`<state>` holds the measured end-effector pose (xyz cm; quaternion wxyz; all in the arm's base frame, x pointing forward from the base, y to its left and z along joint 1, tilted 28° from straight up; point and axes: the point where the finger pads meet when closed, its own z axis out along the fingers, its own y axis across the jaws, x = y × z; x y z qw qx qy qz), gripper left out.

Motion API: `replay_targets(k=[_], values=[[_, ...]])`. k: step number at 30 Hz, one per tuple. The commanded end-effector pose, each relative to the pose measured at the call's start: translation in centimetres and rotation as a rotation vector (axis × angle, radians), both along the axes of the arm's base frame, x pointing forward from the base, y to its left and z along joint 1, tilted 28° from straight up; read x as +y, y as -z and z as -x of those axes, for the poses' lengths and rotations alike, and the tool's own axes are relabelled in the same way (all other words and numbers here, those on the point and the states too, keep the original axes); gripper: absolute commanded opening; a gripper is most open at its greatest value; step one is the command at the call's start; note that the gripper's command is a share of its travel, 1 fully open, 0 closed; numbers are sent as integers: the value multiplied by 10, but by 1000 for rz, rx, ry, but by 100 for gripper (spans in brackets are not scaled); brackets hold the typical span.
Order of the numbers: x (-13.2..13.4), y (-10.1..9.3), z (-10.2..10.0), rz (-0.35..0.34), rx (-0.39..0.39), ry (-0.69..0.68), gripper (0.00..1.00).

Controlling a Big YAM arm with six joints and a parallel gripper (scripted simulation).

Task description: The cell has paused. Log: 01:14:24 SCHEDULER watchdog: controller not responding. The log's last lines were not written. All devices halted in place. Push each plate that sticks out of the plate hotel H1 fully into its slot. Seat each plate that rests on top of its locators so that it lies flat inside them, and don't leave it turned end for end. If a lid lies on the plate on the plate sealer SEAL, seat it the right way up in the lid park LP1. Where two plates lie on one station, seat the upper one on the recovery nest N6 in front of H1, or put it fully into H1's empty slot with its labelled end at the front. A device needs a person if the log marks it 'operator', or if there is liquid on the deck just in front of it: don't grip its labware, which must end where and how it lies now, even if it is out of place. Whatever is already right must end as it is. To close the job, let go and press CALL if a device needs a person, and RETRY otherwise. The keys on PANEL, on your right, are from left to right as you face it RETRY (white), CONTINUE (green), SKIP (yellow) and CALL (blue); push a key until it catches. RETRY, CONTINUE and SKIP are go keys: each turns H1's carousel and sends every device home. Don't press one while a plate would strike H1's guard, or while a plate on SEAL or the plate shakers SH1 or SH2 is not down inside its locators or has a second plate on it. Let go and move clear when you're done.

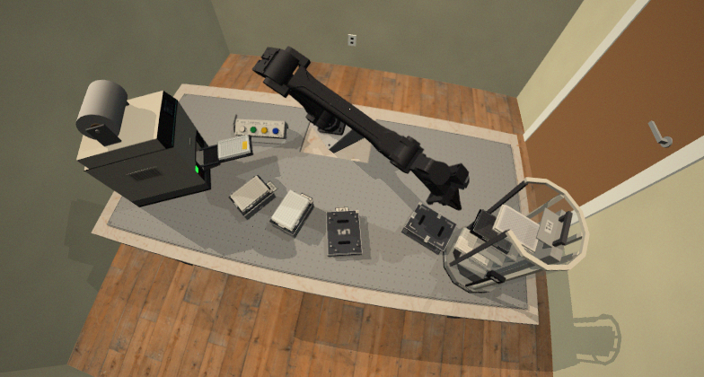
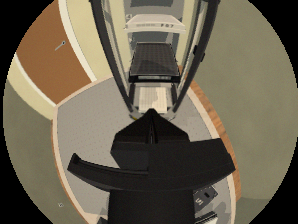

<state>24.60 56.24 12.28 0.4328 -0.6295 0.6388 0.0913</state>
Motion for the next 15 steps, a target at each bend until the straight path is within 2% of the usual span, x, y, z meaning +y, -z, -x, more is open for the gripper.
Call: replay_targets(k=[1,15], values=[[22,-28,-21,-68,-28,13,0],[34,-21,-25,-50,-18,17,0]])
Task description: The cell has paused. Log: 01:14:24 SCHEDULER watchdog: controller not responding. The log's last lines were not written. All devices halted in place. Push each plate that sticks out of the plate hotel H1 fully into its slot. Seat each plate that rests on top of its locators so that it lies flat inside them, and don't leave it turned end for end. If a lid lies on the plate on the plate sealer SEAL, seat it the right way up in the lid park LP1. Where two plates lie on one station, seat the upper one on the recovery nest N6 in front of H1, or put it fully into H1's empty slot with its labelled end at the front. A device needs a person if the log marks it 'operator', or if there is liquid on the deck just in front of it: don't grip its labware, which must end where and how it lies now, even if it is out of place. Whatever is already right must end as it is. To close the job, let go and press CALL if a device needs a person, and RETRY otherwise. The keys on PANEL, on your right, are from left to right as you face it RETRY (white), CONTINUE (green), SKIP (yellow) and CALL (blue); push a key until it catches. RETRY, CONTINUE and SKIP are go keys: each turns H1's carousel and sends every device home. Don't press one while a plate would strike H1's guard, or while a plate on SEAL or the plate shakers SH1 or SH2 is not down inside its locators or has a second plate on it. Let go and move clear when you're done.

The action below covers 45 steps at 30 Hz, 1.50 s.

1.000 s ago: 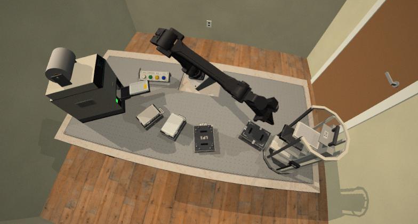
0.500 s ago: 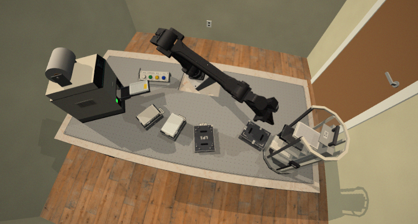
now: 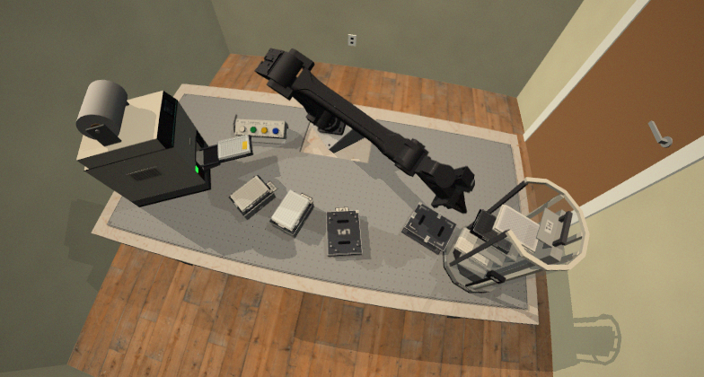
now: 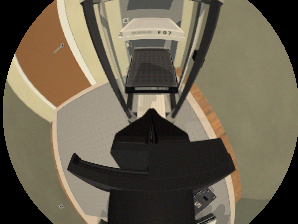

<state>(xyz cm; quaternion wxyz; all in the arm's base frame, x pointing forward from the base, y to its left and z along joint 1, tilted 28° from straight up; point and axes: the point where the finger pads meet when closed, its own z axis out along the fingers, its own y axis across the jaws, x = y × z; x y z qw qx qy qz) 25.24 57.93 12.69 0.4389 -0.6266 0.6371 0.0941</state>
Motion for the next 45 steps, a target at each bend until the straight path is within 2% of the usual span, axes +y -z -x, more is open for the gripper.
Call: replay_targets(k=[1,26,45], values=[[18,-16,-19,-34,-12,17,0],[49,-8,-18,-28,-6,6,0],[49,-8,-18,-28,-6,6,0]])
